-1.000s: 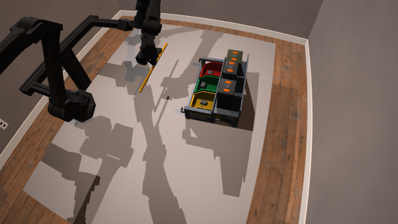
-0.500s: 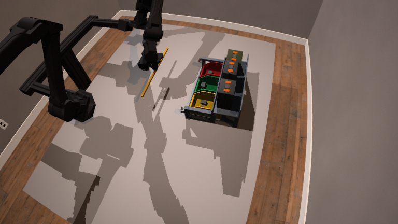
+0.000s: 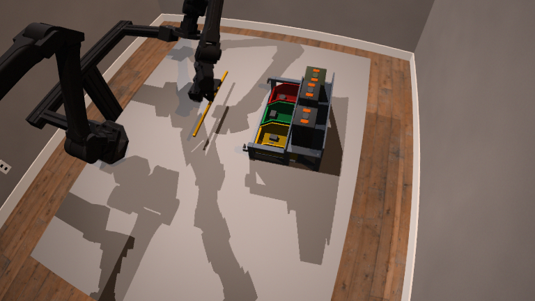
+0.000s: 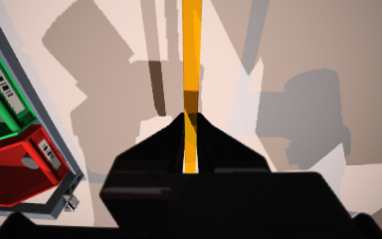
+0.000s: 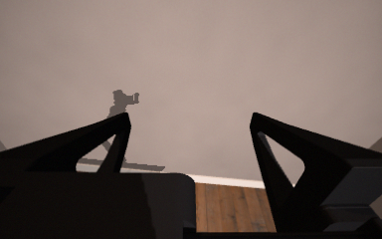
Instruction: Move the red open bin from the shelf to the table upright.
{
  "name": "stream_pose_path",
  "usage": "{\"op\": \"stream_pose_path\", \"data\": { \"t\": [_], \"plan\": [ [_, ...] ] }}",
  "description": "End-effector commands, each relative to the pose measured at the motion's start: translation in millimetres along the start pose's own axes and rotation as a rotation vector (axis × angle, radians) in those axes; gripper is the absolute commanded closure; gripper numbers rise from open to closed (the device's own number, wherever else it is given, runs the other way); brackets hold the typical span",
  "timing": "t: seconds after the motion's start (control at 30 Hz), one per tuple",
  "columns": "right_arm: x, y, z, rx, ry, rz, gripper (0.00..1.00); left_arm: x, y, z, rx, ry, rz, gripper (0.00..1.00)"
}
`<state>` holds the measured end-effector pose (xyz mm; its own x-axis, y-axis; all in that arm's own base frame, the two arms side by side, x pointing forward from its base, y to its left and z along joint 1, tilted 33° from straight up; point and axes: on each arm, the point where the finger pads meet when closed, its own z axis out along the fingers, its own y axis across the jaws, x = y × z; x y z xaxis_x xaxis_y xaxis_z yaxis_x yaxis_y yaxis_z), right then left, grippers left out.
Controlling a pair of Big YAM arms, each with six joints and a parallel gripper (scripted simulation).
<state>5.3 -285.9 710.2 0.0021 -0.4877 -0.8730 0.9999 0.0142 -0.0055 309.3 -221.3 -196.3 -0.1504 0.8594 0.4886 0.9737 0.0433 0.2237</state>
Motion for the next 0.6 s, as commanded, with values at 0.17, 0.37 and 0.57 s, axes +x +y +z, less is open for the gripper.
{"op": "stream_pose_path", "data": {
  "t": [0.17,0.37,0.57],
  "plan": [
    [-17,-4,-9,0.011,-0.048,0.000,0.00,-5,18,14,-0.019,-0.031,-0.015,1.00],
    [-17,-4,-9,0.011,-0.048,0.000,0.00,-7,10,34,-0.008,-0.016,-0.001,1.00],
    [-17,-4,-9,0.011,-0.048,0.000,0.00,-8,20,36,-0.023,-0.035,-0.019,1.00]
  ]
}}
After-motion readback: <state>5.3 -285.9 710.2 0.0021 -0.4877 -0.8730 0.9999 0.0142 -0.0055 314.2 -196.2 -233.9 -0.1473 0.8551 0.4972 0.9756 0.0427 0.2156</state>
